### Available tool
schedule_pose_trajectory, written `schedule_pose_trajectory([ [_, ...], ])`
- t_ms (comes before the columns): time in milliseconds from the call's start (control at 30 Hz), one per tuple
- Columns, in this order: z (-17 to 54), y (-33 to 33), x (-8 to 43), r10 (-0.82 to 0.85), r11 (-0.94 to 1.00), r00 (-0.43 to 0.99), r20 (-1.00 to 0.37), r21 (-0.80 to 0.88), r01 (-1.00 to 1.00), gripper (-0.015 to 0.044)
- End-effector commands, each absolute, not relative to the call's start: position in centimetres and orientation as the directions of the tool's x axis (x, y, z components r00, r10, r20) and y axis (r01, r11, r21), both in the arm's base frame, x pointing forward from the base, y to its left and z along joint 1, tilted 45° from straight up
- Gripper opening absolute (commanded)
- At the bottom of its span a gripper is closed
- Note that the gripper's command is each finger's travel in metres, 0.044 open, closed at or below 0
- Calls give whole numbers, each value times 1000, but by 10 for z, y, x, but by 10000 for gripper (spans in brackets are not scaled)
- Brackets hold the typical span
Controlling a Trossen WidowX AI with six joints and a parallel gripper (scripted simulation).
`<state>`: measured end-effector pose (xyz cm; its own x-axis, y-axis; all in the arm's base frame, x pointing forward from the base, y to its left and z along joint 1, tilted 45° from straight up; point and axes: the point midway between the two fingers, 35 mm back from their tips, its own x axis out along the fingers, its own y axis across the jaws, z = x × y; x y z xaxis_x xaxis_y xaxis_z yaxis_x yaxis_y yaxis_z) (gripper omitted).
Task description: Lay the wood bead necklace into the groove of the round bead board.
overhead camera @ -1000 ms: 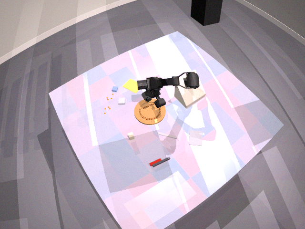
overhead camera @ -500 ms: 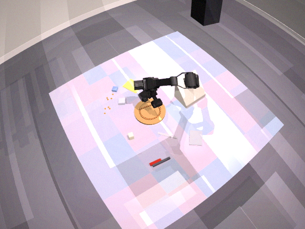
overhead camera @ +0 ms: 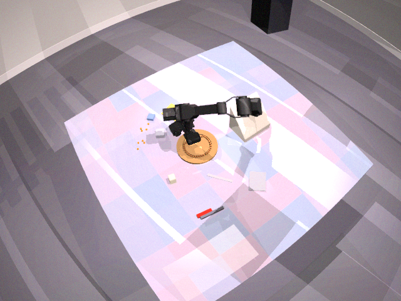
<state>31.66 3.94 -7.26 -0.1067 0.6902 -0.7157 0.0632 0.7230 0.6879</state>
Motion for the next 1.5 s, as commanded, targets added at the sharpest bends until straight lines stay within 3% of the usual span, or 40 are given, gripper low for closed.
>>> schedule_pose_trajectory([
  [0,-73,39,317,690,723,-107,-716,688,63,120],
  [1033,-96,63,311,695,718,-119,-709,692,71,120],
  [1200,-95,62,313,692,722,-114,-713,689,63,0],
  [1467,-95,62,313,692,722,-114,-713,689,63,0],
])
